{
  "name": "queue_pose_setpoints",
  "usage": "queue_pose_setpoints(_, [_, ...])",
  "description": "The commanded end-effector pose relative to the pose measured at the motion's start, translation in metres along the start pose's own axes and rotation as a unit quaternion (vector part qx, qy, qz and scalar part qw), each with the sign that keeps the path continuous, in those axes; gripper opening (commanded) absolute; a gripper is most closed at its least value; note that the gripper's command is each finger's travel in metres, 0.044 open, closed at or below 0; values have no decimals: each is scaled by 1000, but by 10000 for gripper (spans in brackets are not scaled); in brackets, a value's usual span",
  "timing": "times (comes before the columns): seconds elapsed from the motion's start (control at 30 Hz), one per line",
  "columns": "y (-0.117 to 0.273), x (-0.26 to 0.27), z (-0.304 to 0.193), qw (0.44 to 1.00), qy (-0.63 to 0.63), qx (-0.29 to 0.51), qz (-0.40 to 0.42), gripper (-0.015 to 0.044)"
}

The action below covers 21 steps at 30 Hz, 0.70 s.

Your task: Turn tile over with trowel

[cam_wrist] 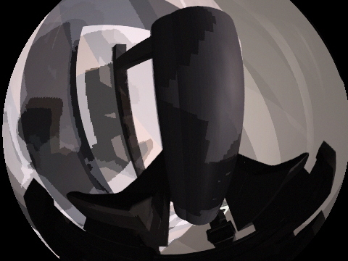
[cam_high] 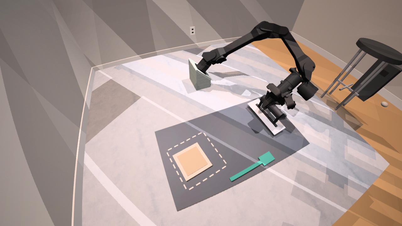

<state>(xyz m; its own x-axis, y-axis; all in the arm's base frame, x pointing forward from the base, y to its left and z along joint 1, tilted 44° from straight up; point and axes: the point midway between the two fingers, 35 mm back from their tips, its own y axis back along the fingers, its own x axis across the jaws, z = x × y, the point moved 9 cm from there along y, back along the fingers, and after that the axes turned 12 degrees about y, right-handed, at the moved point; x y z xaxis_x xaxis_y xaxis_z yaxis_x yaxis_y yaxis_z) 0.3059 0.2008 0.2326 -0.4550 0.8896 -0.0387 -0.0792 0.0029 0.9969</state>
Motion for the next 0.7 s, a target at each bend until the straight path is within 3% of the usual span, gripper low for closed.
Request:
queue_pose_setpoints(0.0, [17, 7, -5, 999, -30, 14, -34, 0])
queue_pose_setpoints(0.67, [8, 21, -2, 999, -35, 18, -37, 0])
